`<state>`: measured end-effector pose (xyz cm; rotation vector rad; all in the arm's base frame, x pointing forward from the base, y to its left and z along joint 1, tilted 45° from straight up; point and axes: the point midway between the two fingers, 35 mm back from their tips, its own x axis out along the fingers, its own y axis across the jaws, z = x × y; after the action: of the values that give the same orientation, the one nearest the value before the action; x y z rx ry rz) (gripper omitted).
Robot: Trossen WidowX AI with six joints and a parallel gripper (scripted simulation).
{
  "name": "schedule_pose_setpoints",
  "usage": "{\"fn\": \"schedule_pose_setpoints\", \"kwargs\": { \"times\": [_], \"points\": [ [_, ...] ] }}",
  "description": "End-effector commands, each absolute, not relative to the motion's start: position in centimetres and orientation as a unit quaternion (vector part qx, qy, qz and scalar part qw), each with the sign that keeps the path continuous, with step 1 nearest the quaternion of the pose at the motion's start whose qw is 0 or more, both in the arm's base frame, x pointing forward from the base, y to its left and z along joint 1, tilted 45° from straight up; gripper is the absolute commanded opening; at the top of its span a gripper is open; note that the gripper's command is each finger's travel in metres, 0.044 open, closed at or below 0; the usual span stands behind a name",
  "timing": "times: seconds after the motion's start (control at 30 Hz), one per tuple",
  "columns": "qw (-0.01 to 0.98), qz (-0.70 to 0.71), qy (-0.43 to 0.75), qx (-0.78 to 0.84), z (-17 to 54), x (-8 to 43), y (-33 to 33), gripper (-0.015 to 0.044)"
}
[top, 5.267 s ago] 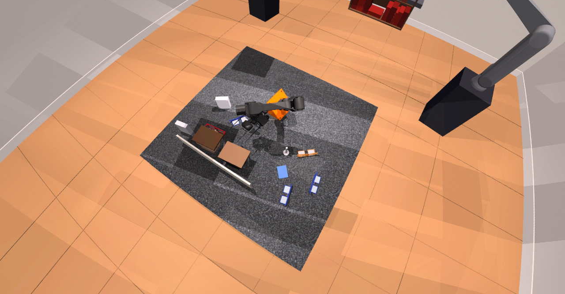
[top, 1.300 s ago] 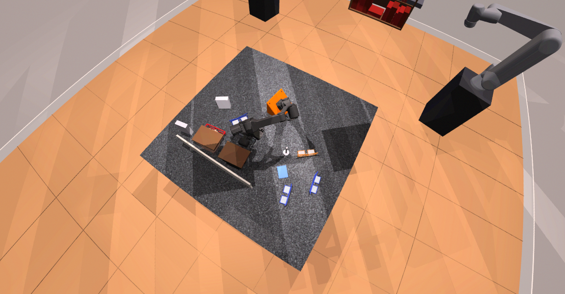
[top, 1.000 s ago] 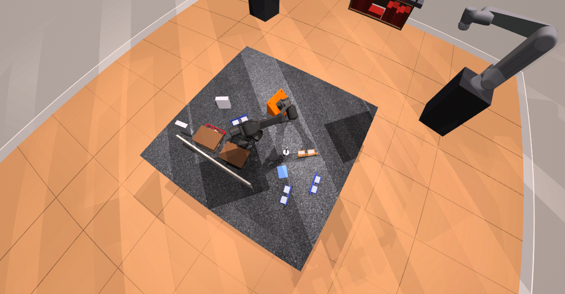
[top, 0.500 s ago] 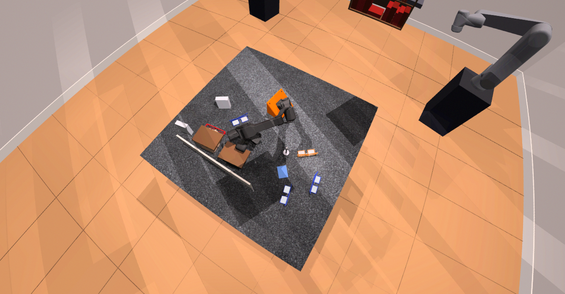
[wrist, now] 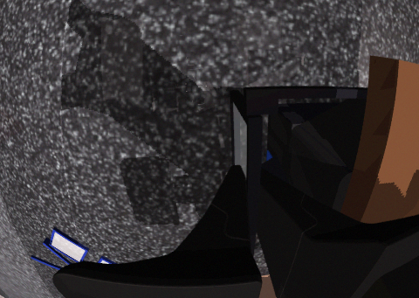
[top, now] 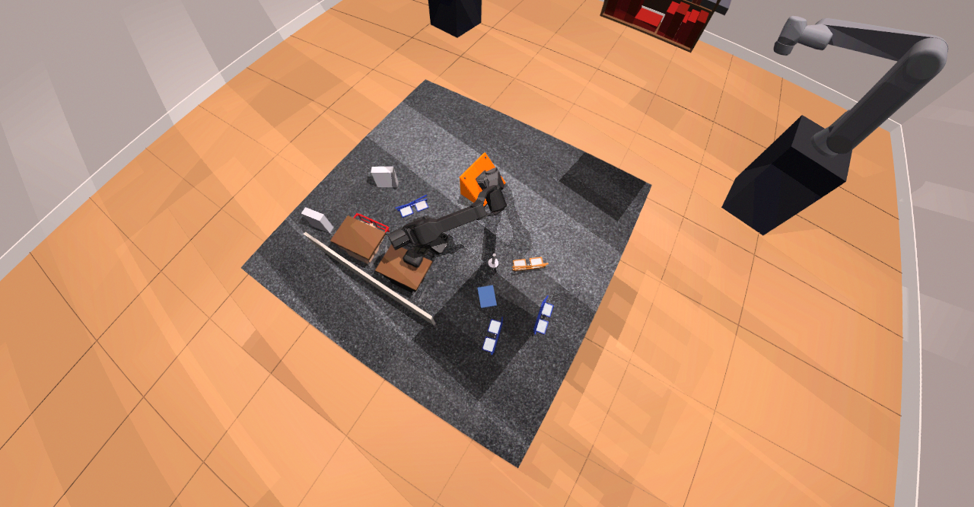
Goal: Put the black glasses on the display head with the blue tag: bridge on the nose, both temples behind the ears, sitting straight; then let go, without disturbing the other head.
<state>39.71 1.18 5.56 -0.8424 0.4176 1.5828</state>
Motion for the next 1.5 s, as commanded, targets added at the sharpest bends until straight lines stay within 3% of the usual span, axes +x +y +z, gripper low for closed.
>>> {"fn": "schedule_pose_setpoints", "kwargs": {
  "times": [0.0, 0.97, 1.1, 1.47],
  "points": [
    [0.607, 0.685, 0.181, -0.360, 5.54, 39.99, 1.32, 0.0000],
    [0.607, 0.685, 0.181, -0.360, 5.03, 40.03, 1.82, 0.0000],
    [0.605, 0.685, 0.181, -0.362, 5.12, 40.01, 1.71, 0.0105],
    [0.604, 0.686, 0.182, -0.362, 5.78, 40.05, 1.01, 0.0107]
  ]
}}
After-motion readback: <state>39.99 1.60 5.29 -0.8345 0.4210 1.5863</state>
